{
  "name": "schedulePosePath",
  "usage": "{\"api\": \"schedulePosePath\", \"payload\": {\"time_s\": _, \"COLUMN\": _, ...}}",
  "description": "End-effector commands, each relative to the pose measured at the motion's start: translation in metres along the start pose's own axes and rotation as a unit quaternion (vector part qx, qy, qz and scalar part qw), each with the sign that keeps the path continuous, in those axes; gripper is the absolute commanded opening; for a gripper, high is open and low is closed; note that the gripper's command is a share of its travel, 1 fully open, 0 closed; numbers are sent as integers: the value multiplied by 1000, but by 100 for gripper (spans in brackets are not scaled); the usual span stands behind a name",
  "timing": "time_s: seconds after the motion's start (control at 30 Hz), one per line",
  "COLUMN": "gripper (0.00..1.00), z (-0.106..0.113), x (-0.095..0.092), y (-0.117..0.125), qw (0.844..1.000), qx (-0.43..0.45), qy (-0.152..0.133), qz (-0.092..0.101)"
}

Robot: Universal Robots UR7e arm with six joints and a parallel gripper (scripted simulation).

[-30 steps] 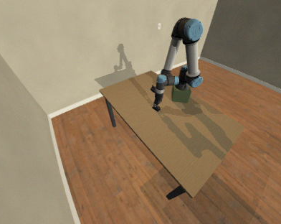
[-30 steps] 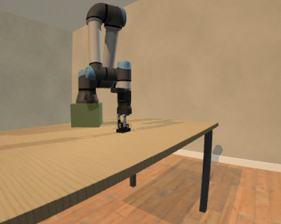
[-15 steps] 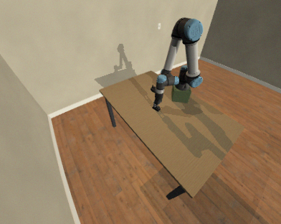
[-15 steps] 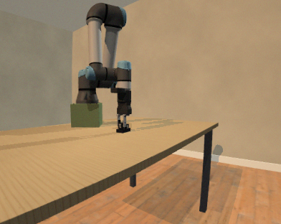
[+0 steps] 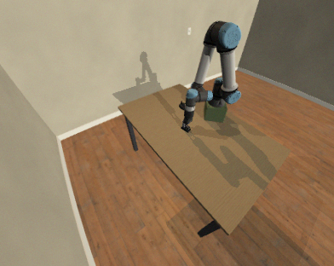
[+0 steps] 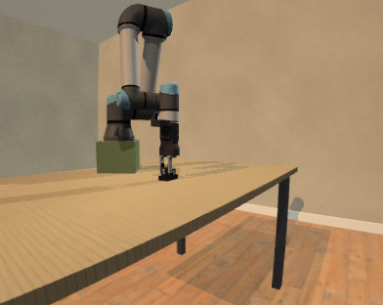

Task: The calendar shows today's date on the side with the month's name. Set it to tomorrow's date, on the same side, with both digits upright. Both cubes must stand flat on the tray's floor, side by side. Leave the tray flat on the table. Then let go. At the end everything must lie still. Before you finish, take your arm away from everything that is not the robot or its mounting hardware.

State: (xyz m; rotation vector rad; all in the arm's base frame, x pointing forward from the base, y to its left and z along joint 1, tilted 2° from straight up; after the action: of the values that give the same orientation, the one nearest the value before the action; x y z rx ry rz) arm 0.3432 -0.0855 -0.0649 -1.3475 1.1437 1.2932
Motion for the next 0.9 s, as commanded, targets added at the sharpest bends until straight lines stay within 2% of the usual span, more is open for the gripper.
{"api": "schedulePosePath", "payload": {"time_s": 0.0, "gripper": 57, "z": 0, "x": 1, "y": 0, "qw": 1000, "qx": 0, "qy": 0, "qz": 0}}
{"api": "schedulePosePath", "payload": {"time_s": 0.87, "gripper": 57, "z": 0, "x": 9, "y": 0, "qw": 1000, "qx": 0, "qy": 0, "qz": 0}}
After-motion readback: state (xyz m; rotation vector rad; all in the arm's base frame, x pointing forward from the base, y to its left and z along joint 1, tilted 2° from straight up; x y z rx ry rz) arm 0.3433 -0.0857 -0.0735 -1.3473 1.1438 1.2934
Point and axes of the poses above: the point where the finger pads meet when closed, its own x axis out along the fingers, its own y axis across the jaws, z = x × y, the point moved 3 cm from there along -x, back along the fingers, and after that the axes turned 9 degrees about -x, right-handed, at the moved point
